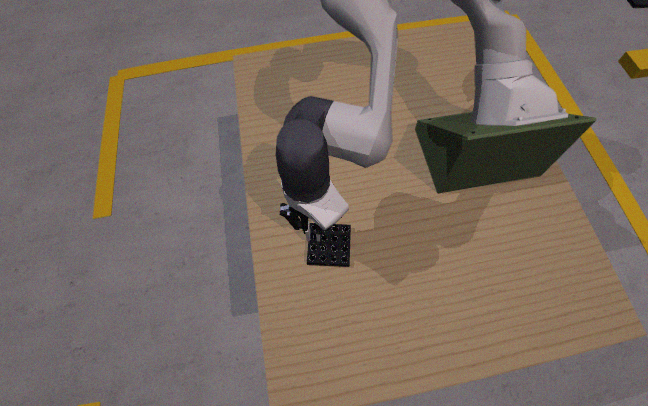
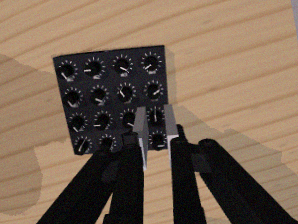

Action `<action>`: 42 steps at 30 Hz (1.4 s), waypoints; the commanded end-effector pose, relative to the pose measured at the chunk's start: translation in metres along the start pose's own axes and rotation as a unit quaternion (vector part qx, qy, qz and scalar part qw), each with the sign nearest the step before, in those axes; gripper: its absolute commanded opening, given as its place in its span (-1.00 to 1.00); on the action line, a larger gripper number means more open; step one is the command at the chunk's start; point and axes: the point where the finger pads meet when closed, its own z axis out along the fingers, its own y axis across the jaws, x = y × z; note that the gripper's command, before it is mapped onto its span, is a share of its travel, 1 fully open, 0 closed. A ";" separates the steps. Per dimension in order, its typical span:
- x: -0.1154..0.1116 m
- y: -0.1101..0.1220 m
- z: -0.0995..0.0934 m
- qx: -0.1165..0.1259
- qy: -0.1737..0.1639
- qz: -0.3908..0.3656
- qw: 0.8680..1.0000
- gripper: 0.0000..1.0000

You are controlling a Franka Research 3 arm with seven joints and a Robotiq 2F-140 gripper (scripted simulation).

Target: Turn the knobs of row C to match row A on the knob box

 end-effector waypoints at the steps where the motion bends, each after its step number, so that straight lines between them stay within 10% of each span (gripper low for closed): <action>1: -0.001 0.000 0.000 0.000 -0.002 -0.002 1.000 -0.77; 38: -0.001 0.000 -0.037 0.000 -0.002 -0.001 1.000 -0.77; 42: -0.001 -0.002 -0.038 0.002 -0.004 0.085 0.996 -0.77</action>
